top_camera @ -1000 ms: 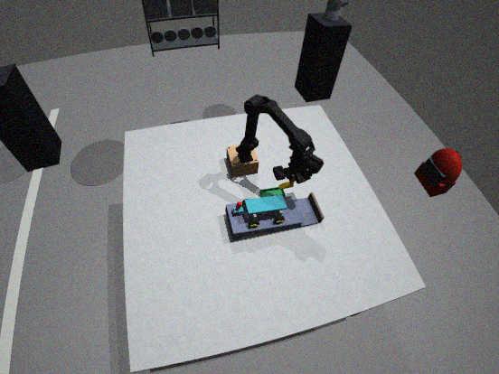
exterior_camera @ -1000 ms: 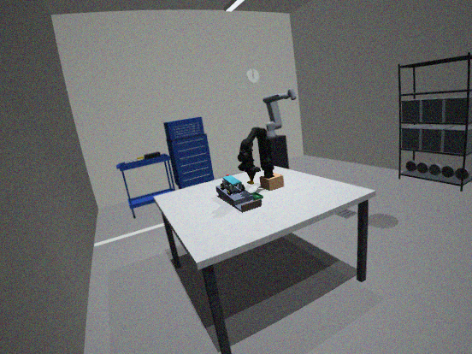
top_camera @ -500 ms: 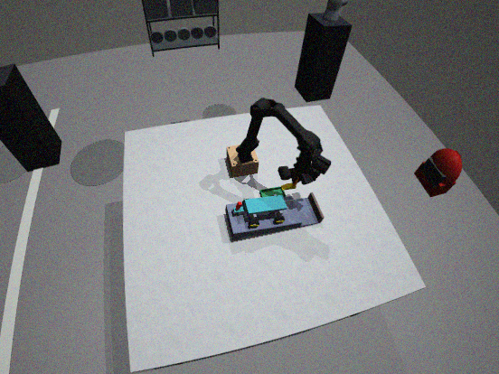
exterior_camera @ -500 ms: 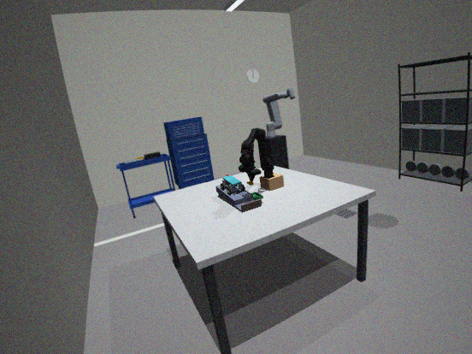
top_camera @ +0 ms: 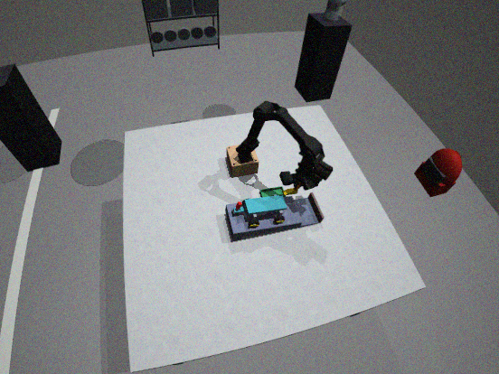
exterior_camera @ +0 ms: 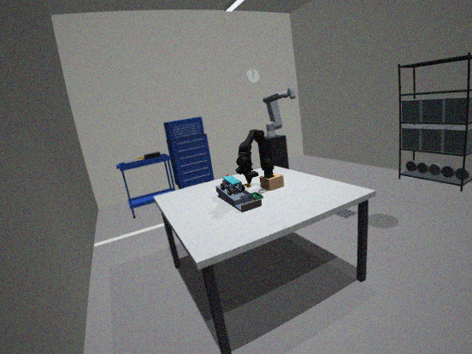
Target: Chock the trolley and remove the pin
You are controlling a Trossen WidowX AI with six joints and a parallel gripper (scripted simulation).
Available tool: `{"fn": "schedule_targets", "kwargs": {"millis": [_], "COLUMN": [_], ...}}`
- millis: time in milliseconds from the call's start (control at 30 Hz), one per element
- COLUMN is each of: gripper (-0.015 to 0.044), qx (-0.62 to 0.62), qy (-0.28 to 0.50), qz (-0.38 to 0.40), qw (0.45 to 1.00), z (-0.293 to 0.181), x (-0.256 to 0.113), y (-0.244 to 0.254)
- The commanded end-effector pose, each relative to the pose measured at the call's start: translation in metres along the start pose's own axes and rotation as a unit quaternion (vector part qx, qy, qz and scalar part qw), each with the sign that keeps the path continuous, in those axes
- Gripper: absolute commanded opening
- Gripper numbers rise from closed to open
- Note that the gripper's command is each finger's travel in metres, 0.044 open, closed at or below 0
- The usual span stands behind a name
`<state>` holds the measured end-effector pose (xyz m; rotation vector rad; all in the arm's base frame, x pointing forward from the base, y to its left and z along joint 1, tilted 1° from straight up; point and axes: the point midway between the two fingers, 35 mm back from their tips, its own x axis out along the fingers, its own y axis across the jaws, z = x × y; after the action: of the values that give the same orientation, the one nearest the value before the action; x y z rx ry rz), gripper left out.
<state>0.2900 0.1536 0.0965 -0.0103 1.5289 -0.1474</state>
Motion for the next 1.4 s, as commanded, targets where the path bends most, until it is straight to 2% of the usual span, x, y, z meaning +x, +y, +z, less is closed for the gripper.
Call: {"fn": "schedule_targets", "kwargs": {"millis": [0, 867, 1367], "gripper": [0.0, 0.0, 0.0], "qx": [-0.002, -0.002, -0.002], "qy": [0.005, 0.005, 0.005], "qz": [-0.006, -0.007, -0.007], "qw": [1.0, 1.0, 1.0], "z": [0.0, 0.0, 0.0], "x": [0.014, 0.062, 0.061], "y": [0.0, -0.002, -0.011]}}
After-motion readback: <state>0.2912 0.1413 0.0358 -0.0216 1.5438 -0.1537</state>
